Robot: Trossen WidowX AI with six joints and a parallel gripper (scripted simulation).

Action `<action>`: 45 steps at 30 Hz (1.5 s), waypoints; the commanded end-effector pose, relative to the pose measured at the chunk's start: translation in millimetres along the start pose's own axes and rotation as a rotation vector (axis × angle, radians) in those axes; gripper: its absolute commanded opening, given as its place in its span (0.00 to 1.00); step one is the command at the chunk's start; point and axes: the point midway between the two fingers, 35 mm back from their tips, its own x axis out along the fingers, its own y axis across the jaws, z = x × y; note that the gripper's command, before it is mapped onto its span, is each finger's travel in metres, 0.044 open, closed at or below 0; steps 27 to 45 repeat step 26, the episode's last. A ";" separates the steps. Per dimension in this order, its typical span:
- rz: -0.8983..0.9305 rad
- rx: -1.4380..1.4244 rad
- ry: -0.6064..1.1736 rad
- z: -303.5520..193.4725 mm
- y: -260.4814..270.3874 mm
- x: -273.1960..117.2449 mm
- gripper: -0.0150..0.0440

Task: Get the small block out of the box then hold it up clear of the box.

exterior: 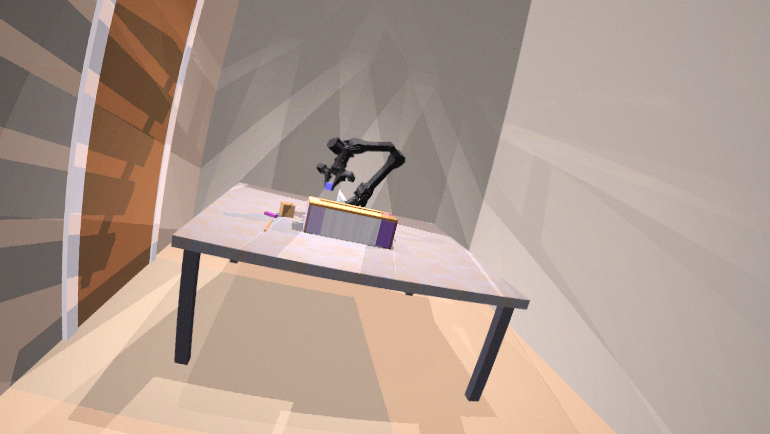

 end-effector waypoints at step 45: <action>0.002 0.006 -0.002 0.7 0.3 -0.1 0.25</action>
